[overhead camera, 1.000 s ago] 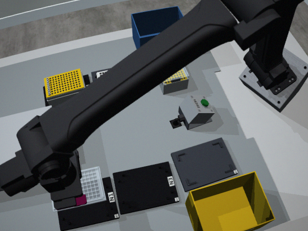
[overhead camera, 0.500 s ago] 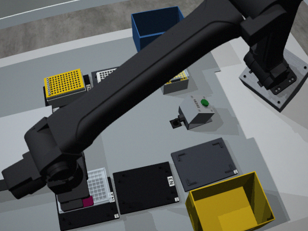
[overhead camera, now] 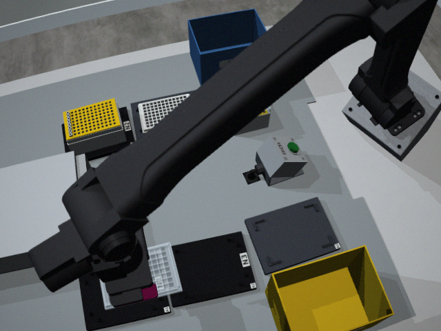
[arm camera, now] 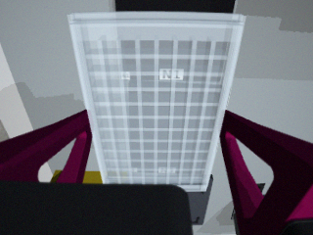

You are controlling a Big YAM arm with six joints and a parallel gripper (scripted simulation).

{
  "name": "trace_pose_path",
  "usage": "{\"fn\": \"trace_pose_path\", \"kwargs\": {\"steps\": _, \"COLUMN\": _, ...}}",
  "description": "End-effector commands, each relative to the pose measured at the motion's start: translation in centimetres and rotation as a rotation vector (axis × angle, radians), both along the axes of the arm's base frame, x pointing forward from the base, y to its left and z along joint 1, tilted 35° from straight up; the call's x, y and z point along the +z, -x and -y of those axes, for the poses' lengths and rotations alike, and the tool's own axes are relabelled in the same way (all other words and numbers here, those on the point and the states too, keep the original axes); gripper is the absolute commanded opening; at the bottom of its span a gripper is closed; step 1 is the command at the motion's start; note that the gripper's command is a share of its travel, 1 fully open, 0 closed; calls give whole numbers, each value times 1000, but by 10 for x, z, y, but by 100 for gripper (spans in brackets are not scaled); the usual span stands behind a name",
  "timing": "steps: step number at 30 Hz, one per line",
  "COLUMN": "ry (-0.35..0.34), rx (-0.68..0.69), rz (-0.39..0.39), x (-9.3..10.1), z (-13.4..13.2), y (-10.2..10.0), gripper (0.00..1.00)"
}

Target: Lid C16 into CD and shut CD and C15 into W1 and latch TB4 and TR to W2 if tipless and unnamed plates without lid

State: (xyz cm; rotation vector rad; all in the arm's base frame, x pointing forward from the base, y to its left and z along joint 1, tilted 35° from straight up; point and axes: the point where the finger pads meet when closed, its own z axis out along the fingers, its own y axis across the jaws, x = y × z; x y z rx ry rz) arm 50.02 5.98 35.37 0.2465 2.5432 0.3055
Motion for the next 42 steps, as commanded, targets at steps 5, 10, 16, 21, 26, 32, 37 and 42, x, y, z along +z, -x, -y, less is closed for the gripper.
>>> {"fn": "trace_pose_path", "kwargs": {"steps": 5, "ry": -13, "rx": -6, "rz": 53, "x": 17, "z": -11, "y": 16, "gripper": 0}}
{"fn": "trace_pose_path", "kwargs": {"steps": 10, "ry": -14, "rx": -6, "rz": 52, "x": 11, "z": -18, "y": 26, "gripper": 0}}
{"fn": "trace_pose_path", "kwargs": {"steps": 16, "ry": -16, "rx": -6, "rz": 51, "x": 5, "z": -27, "y": 37, "gripper": 0}}
{"fn": "trace_pose_path", "kwargs": {"steps": 21, "ry": -17, "rx": -6, "rz": 51, "x": 1, "z": -32, "y": 43, "gripper": 0}}
{"fn": "trace_pose_path", "kwargs": {"steps": 26, "ry": -18, "rx": -6, "rz": 50, "x": -4, "z": -39, "y": 53, "gripper": 0}}
{"fn": "trace_pose_path", "kwargs": {"steps": 32, "ry": -19, "rx": -6, "rz": 49, "x": -11, "z": -48, "y": 64, "gripper": 0}}
{"fn": "trace_pose_path", "kwargs": {"steps": 37, "ry": -20, "rx": -6, "rz": 49, "x": -14, "z": -53, "y": 70, "gripper": 0}}
{"fn": "trace_pose_path", "kwargs": {"steps": 42, "ry": -21, "rx": -6, "rz": 46, "x": -20, "z": -60, "y": 79, "gripper": 0}}
